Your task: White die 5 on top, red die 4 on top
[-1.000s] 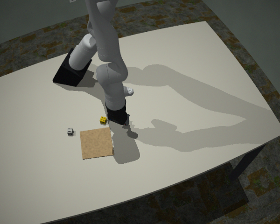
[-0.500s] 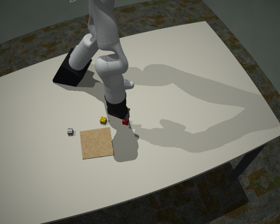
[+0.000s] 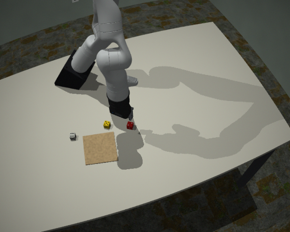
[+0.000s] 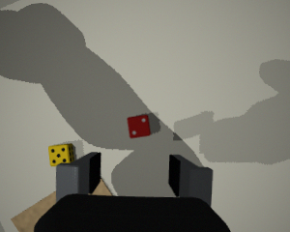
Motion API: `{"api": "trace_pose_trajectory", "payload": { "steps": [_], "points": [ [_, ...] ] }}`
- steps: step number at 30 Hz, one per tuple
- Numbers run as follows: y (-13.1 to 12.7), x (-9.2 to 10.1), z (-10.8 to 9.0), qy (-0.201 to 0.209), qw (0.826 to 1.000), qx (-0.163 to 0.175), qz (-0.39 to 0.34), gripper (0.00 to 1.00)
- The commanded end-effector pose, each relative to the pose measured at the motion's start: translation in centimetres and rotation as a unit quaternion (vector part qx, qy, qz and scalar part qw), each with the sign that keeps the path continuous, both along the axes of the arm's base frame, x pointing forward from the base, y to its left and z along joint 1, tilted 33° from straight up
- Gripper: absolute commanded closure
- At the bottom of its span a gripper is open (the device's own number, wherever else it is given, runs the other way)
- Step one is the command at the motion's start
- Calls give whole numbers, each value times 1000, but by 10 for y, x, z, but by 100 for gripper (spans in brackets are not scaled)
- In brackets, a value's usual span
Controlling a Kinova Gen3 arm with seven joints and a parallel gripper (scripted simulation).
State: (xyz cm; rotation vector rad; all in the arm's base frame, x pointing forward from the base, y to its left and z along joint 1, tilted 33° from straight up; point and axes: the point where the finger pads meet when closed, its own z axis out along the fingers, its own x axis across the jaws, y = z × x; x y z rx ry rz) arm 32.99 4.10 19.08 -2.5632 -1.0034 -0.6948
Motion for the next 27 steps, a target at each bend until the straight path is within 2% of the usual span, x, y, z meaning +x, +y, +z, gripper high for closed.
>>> {"api": "trace_pose_trajectory", "payload": {
  "steps": [1,19,25,27],
  "points": [
    [-9,-1,6,-2,1000,-2,-7,0],
    [-11,-1,7,-3,1000,-3,-5,0],
    [-26,-1,2,-13,1000,-8,9,0],
    [-41,-1,-3,-22,999,-13,22,0]
  ]
}}
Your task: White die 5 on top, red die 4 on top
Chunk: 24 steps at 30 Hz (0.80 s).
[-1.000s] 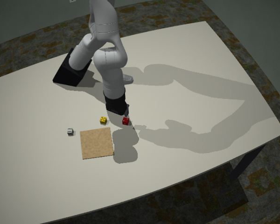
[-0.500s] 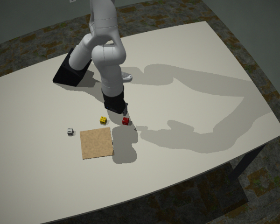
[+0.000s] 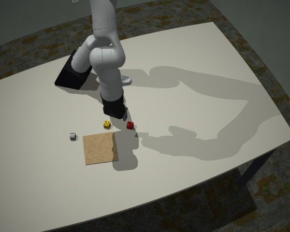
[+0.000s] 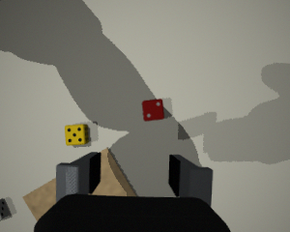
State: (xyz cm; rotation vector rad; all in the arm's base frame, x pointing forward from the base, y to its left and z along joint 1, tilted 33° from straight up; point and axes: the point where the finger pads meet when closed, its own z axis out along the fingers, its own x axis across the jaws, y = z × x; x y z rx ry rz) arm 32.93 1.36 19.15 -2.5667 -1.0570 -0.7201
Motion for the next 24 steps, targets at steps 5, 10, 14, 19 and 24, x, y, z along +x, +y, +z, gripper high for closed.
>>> {"api": "trace_pose_trajectory", "payload": {
  "steps": [5,10,14,19,24],
  "points": [
    [-67,-5,-29,-38,997,-20,60,0],
    [-125,-21,-69,-66,990,-45,117,0],
    [-151,-32,-92,-77,985,-56,145,0],
    [-170,-43,-113,-85,980,-66,169,0],
    [-175,-47,-119,-87,978,-68,176,0]
  ]
}}
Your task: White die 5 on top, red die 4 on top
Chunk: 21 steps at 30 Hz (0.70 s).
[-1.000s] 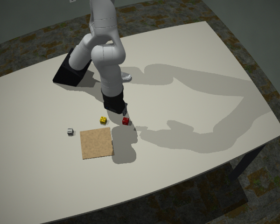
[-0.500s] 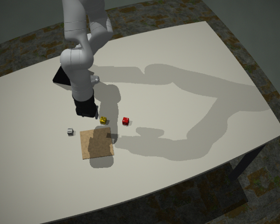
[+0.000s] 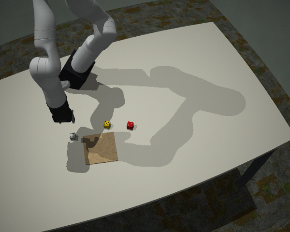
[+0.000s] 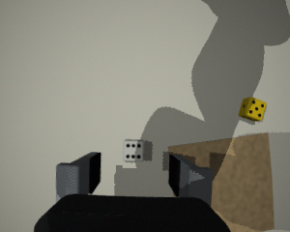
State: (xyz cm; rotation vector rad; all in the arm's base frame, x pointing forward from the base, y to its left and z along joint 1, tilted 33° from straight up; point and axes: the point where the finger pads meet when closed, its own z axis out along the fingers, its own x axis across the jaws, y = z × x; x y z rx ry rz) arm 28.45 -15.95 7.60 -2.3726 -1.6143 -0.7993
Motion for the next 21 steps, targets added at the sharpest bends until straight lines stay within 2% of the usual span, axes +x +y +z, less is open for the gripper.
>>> {"api": "trace_pose_trajectory", "payload": {
  "steps": [1,21],
  "points": [
    [-2,-2,-4,-2,1000,5,4,0],
    [0,0,-7,-2,1000,5,4,0]
  ]
}}
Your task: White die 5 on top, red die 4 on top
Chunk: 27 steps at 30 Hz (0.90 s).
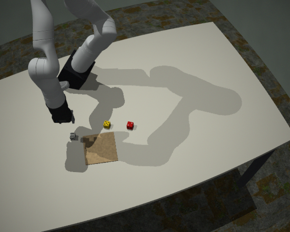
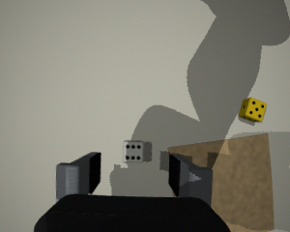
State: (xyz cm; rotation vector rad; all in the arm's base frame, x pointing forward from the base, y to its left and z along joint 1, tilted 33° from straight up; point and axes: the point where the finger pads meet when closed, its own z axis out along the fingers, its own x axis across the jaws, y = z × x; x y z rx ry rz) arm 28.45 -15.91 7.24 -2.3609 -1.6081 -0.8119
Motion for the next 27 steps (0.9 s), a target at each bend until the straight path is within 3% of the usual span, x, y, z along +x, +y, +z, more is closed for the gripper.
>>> {"api": "trace_pose_trajectory", "payload": {
  "steps": [1,9,10,27],
  "points": [
    [2,2,-9,0,1000,-2,2,0],
    [19,15,-42,0,1000,-1,3,0],
    [19,15,-42,0,1000,-1,3,21],
    [19,15,-42,0,1000,-1,3,21]
  ]
}}
